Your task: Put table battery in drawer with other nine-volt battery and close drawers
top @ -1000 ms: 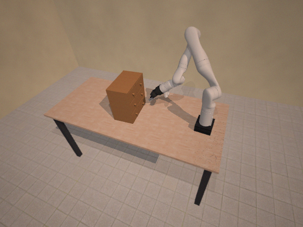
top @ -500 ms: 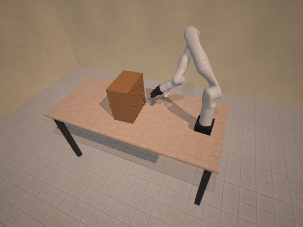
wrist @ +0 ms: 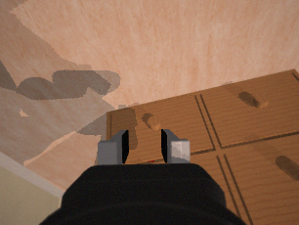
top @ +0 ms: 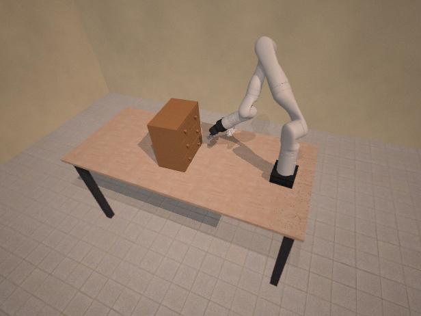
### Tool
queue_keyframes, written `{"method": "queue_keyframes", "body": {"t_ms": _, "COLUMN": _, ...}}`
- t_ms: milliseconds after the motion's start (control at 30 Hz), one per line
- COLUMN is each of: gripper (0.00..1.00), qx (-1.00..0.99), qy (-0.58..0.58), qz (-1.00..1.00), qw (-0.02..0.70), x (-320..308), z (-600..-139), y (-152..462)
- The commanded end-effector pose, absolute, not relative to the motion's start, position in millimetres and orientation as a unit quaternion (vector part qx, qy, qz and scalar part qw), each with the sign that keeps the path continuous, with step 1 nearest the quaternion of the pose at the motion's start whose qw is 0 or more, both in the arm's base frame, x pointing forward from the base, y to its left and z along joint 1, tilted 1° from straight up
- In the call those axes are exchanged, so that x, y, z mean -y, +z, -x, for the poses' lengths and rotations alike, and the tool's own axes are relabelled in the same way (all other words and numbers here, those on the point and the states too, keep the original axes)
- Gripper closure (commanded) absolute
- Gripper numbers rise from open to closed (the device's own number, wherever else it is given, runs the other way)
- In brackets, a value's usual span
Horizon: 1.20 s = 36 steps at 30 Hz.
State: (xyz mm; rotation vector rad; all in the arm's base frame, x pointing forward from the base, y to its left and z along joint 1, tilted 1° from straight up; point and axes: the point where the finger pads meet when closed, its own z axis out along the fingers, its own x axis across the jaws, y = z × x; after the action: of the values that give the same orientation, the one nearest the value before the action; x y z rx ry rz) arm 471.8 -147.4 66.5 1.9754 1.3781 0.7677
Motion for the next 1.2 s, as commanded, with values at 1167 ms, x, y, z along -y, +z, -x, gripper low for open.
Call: {"method": "queue_keyframes", "body": {"t_ms": 1167, "gripper": 0.33, "qx": -0.307, "qy": 0.272, "qz": -0.867, "qw": 0.283, "x": 143.9, "z": -462.1, "y": 84.4}}
